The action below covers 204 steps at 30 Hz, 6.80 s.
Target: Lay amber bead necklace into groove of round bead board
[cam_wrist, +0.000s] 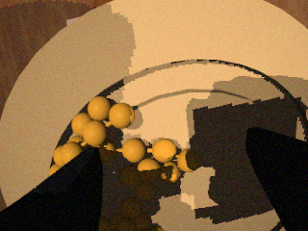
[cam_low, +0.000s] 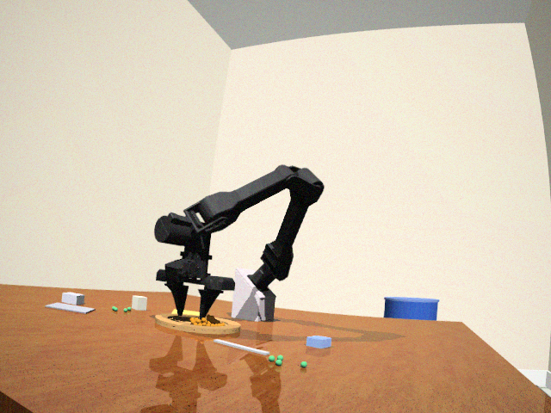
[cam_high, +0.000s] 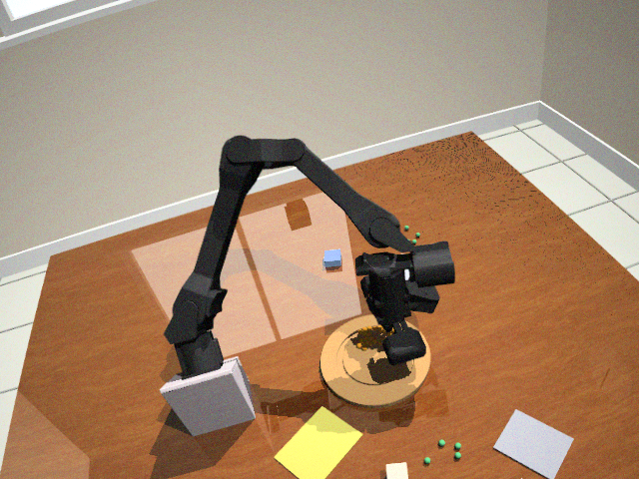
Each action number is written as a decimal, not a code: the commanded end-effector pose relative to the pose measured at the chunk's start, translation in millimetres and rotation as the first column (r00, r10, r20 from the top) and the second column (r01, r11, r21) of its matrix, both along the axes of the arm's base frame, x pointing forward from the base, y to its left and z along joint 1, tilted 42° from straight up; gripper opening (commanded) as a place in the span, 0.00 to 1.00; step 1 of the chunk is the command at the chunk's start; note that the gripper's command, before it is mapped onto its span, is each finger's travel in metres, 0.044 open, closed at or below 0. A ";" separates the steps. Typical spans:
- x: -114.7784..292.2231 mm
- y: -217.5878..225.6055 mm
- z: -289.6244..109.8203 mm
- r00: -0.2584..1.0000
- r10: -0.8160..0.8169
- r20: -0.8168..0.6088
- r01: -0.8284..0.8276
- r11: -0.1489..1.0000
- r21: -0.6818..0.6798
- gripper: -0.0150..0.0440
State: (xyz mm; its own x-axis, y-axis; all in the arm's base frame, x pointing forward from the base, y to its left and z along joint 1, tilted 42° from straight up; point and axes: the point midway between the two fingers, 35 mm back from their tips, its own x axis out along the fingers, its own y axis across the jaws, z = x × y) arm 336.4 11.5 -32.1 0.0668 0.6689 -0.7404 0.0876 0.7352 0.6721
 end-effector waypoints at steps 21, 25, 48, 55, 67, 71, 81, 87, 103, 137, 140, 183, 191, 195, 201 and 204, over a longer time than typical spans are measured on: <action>-0.1 -0.8 0.4 1.000 -0.002 -0.002 0.002 1.000 0.001 1.00; -0.1 -0.8 0.4 1.000 -0.002 -0.002 0.002 1.000 0.001 1.00; -0.1 -0.8 0.4 1.000 -0.002 -0.002 0.002 1.000 0.001 1.00; -1.1 -3.5 2.5 0.989 -0.107 -0.099 0.108 0.994 0.004 0.87; -10.0 -23.8 20.2 0.279 -0.682 -0.676 0.741 0.600 -0.300 0.70; -10.1 -24.1 20.4 0.263 -0.685 -0.680 0.745 0.592 -0.307 0.65; -10.1 -24.1 20.4 0.263 -0.685 -0.680 0.745 0.592 -0.307 0.54; -9.1 -13.3 8.6 0.264 -0.684 -0.680 0.745 0.592 -0.307 0.47; -7.1 -6.5 0.7 0.267 -0.685 -0.678 0.747 0.592 -0.303 0.46; -7.2 0.9 -8.0 0.267 -0.687 -0.676 0.744 0.593 -0.308 0.25; -7.2 0.9 -8.0 0.267 -0.687 -0.676 0.744 0.593 -0.308 0.25; -28.0 -50.3 -47.2 0.263 -0.686 -0.678 0.745 0.591 -0.309 0.25; -27.9 -48.0 -50.5 0.263 -0.686 -0.678 0.745 0.591 -0.309 0.25; -27.7 -45.2 -53.5 0.263 -0.686 -0.678 0.745 0.591 -0.309 0.25; -26.4 -47.9 -51.6 0.266 -0.687 -0.676 0.749 0.589 -0.304 0.30; -26.4 -47.9 -51.6 0.266 -0.687 -0.676 0.749 0.589 -0.304 0.43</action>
